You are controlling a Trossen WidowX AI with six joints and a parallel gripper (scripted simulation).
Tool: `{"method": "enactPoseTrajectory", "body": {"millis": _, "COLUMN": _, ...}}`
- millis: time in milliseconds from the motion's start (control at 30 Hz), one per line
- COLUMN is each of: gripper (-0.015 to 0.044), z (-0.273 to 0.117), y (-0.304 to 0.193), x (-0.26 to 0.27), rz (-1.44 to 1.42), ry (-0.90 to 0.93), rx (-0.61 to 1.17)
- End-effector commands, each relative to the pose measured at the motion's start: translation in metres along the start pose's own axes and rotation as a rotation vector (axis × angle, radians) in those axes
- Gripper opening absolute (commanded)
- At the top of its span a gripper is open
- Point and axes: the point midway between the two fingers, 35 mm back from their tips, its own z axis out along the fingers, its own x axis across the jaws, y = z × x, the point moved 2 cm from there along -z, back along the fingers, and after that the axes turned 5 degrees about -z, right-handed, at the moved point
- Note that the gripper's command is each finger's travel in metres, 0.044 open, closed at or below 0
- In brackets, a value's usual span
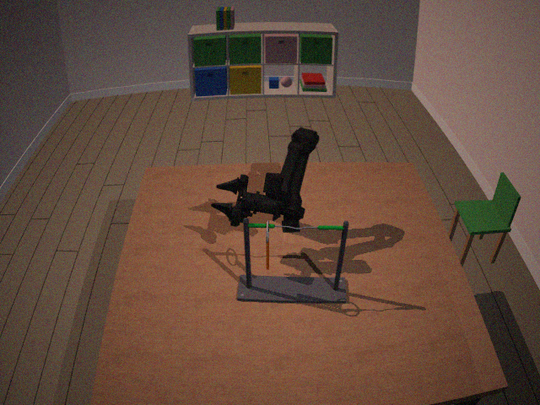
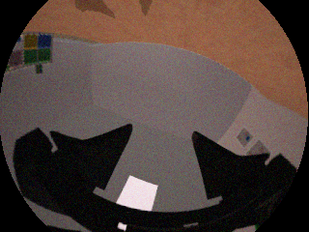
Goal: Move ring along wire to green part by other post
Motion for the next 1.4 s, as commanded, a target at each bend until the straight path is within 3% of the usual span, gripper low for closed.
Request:
{"method": "enactPoseTrajectory", "body": {"millis": 0, "gripper": 0.0374, "z": 0.0, "y": 0.0, "x": 0.0, "rz": -0.012, "ry": -0.005, "rx": 0.002}}
{"method": "enactPoseTrajectory", "body": {"millis": 267, "gripper": 0.0164, "z": 0.002, "y": 0.002, "x": -0.019, "rz": -0.55, "ry": -0.203, "rx": 0.134}}
{"method": "enactPoseTrajectory", "body": {"millis": 833, "gripper": 0.016, "z": -0.026, "y": 0.037, "x": -0.057, "rz": -1.628, "ry": -0.543, "rx": 0.711}}
{"method": "enactPoseTrajectory", "body": {"millis": 1133, "gripper": 0.016, "z": -0.057, "y": 0.064, "x": -0.065, "rz": -2.01, "ry": -0.59, "rx": 1.194}}
{"method": "enactPoseTrajectory", "body": {"millis": 1367, "gripper": 0.016, "z": -0.086, "y": 0.082, "x": -0.065, "rz": -2.165, "ry": -0.501, "rx": 1.64}}
